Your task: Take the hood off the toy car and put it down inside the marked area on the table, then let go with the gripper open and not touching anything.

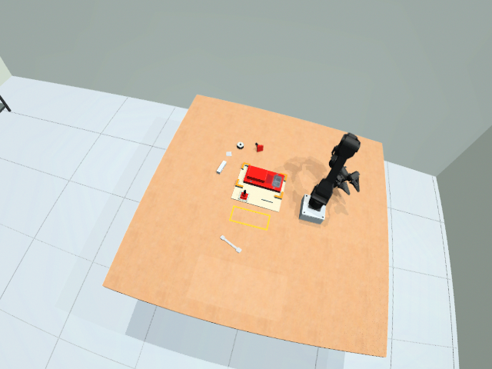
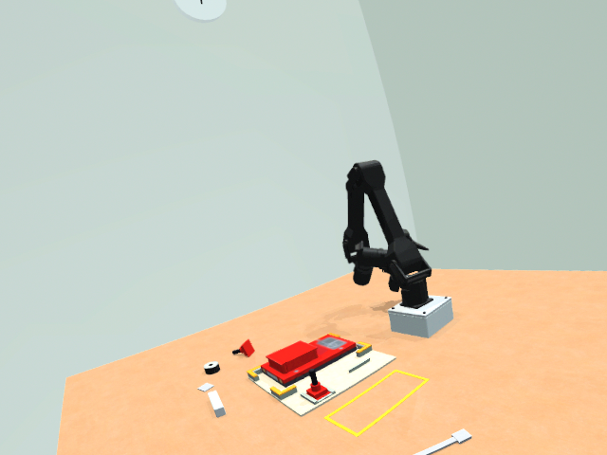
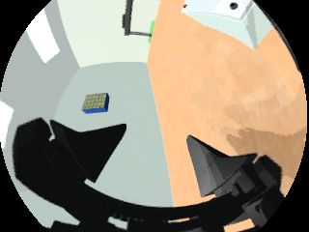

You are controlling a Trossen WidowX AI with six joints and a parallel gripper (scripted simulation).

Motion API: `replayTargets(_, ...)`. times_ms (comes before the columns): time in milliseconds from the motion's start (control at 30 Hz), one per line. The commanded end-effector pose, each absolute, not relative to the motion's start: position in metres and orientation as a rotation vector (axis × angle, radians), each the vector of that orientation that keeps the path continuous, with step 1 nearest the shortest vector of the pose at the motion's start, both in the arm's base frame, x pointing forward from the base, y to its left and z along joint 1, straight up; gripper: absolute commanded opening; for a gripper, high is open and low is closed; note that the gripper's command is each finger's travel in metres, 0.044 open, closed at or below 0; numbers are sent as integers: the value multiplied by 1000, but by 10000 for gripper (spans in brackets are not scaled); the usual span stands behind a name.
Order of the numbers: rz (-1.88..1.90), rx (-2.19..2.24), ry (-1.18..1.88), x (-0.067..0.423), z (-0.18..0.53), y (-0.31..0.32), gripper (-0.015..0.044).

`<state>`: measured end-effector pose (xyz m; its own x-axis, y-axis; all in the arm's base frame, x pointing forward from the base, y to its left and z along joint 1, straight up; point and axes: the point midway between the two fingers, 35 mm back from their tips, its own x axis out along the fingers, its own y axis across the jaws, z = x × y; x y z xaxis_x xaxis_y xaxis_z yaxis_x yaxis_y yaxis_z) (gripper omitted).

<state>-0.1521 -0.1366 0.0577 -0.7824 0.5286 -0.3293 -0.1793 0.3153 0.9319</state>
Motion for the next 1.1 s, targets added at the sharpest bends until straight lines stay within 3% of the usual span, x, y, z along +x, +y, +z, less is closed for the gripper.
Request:
replayTargets(0, 1237, 220, 2164, -120, 51, -170, 440)
replayTargets(233, 824, 50, 2289, -51, 42, -213, 440)
replayTargets(533, 383, -151, 2212, 60, 44, -236, 440)
replayTargets(1067, 36, -213, 1801, 242, 61, -179, 440)
